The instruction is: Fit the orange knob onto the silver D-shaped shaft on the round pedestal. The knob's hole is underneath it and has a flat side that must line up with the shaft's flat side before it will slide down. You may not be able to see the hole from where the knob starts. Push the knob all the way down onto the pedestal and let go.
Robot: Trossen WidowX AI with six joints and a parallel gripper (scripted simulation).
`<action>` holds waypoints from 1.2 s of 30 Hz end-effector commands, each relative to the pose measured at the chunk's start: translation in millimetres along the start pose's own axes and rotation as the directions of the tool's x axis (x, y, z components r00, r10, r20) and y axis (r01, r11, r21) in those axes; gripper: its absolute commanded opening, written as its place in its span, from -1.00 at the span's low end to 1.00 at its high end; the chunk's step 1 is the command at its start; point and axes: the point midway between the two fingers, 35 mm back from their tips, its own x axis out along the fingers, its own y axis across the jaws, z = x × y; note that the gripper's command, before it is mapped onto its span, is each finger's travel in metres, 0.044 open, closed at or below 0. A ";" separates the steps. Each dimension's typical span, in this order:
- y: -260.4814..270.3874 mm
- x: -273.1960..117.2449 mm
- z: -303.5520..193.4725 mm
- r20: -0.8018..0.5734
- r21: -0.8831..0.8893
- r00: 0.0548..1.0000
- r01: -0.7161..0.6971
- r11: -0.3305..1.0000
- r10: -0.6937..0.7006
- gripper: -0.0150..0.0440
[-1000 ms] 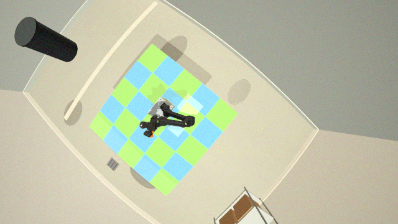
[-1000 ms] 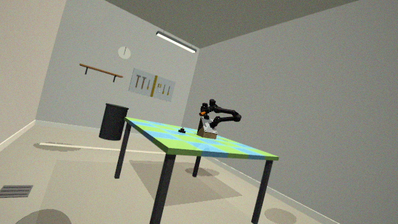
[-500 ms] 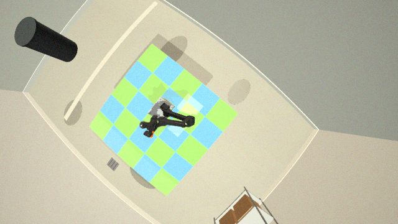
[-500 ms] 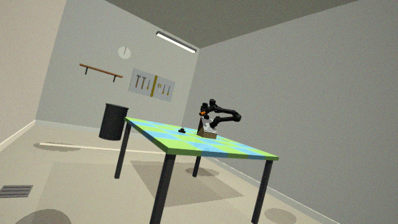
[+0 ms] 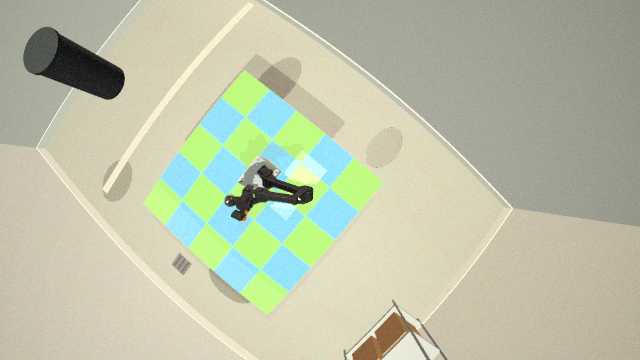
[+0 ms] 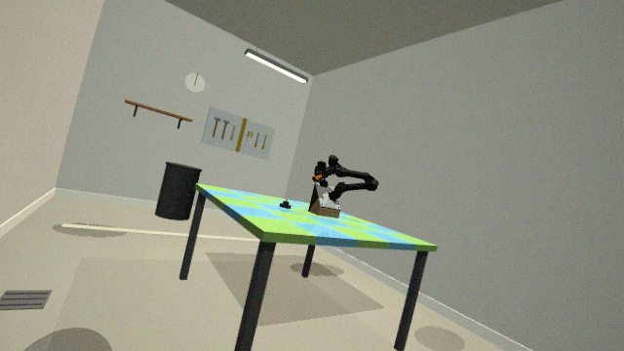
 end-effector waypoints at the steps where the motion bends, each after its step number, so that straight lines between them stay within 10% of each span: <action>1: -3.4 1.9 0.4 0.004 0.006 1.000 0.004 1.000 -0.004 -0.49; 36: -39.0 49.1 3.6 0.016 0.024 0.812 0.583 0.812 -0.584 -0.49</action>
